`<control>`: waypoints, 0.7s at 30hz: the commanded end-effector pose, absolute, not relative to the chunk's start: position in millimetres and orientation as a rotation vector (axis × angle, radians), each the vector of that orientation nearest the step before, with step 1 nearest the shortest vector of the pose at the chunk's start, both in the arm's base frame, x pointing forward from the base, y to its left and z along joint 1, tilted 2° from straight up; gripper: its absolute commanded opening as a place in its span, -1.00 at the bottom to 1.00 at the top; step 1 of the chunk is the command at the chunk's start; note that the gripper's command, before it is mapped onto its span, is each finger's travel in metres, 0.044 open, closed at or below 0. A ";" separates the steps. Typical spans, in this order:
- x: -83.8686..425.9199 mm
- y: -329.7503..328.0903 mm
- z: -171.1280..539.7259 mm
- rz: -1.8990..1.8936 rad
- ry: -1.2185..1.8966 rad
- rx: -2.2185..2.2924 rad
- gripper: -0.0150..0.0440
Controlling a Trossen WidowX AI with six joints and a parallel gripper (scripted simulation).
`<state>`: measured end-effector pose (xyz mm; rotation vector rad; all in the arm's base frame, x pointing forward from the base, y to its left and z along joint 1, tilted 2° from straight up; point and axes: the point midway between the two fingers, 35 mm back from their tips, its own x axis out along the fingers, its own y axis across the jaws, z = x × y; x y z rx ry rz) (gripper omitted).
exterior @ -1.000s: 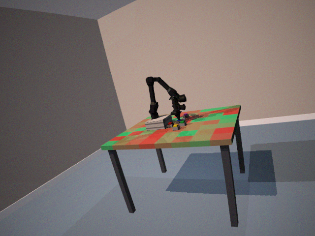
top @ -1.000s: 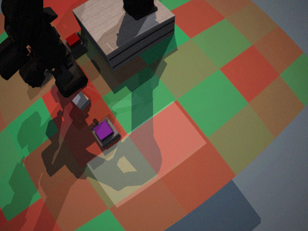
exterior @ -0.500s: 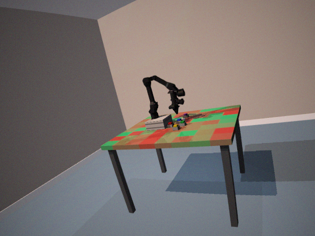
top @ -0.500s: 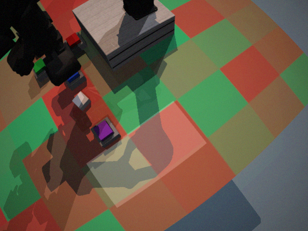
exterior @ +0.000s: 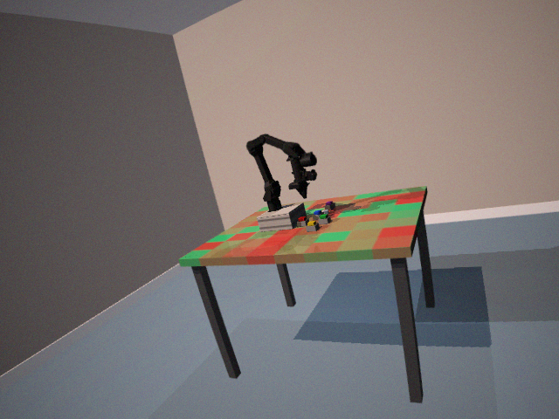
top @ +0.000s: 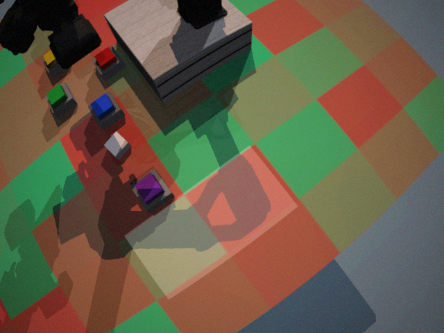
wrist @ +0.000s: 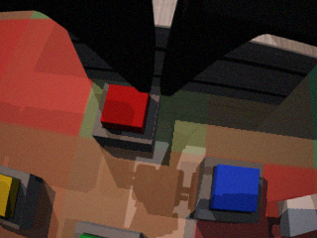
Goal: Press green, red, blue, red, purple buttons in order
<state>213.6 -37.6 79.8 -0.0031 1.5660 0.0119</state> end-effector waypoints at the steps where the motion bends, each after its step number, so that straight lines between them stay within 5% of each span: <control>1: 187.4 -66.6 77.1 0.011 1.582 -0.008 -0.42; 21: 185.4 -67.7 12.6 0.011 1.583 -0.008 -0.42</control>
